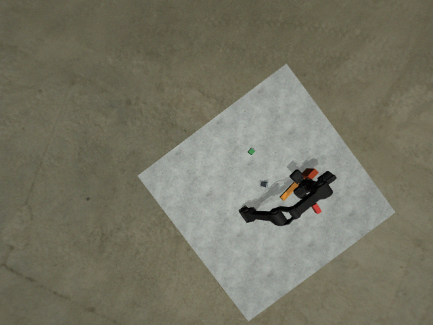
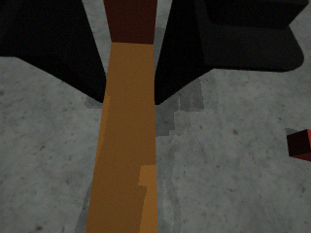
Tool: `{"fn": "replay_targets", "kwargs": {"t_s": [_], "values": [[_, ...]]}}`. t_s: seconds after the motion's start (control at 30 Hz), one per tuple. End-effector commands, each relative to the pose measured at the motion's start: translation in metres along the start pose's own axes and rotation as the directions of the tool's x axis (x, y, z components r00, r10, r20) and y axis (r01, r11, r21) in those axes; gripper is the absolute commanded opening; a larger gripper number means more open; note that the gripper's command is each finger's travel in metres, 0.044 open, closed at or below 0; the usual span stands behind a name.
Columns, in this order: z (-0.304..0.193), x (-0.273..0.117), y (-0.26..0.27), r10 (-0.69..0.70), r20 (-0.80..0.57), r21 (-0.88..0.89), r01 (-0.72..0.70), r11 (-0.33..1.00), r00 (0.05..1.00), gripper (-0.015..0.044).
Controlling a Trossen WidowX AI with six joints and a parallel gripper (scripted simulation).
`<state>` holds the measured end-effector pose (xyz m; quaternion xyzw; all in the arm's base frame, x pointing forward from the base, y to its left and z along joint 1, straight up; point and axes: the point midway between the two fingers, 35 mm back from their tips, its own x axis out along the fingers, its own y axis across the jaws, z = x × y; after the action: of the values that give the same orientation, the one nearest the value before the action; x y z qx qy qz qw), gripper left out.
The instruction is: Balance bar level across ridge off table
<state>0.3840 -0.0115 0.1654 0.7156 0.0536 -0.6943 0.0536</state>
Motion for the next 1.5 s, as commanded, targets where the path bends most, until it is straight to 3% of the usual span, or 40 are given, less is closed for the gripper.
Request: {"fn": "replay_targets", "kwargs": {"t_s": [0.0, 0.37, 0.8, 1.13, 1.47], "values": [[0.003, -0.004, -0.004, 0.003, -0.003, -0.11, -0.004, 0.994, 1.0, 0.0], [0.015, -0.008, -0.016, 0.002, -0.003, -0.523, -0.003, 0.852, 1.0, 0.0], [0.029, -0.012, -0.028, 0.001, -0.002, -0.877, -0.002, 0.48, 1.0, 0.0], [0.04, -0.014, -0.035, 0.001, -0.001, -0.995, -0.001, 0.101, 1.0, 0.0], [0.05, -0.015, -0.041, 0.0, 0.0, -0.956, 0.0, -0.295, 1.0, 0.0]]}}
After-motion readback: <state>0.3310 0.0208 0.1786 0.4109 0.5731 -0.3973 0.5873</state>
